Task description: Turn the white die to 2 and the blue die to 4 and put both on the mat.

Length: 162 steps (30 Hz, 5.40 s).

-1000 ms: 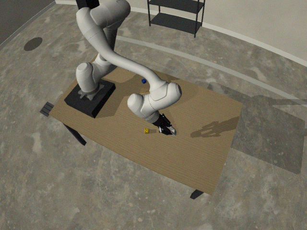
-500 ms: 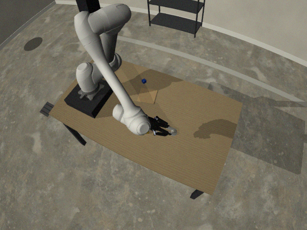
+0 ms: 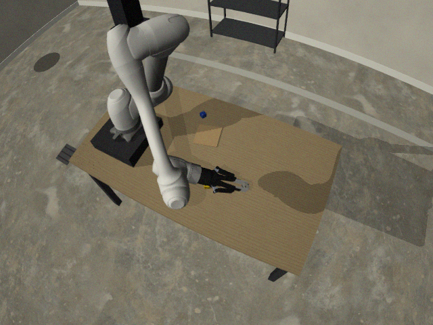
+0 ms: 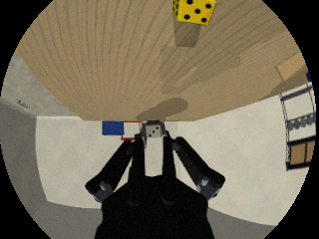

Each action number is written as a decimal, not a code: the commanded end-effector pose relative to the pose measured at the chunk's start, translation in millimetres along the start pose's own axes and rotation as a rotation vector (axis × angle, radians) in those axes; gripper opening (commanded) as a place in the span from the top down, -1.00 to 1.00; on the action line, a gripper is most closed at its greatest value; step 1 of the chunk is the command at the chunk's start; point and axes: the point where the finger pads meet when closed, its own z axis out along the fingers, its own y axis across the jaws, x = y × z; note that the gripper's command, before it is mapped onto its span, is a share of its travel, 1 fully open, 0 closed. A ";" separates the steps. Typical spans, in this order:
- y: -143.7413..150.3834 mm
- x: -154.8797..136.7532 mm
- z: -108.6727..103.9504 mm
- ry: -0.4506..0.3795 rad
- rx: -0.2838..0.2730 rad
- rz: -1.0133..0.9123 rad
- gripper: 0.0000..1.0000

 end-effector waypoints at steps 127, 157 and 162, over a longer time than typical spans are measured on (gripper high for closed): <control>-1.6 71.7 36.7 -0.005 0.005 0.005 0.51; -1.6 71.7 36.7 -0.005 0.005 0.005 0.30; -1.6 71.7 36.7 -0.005 0.005 0.005 0.30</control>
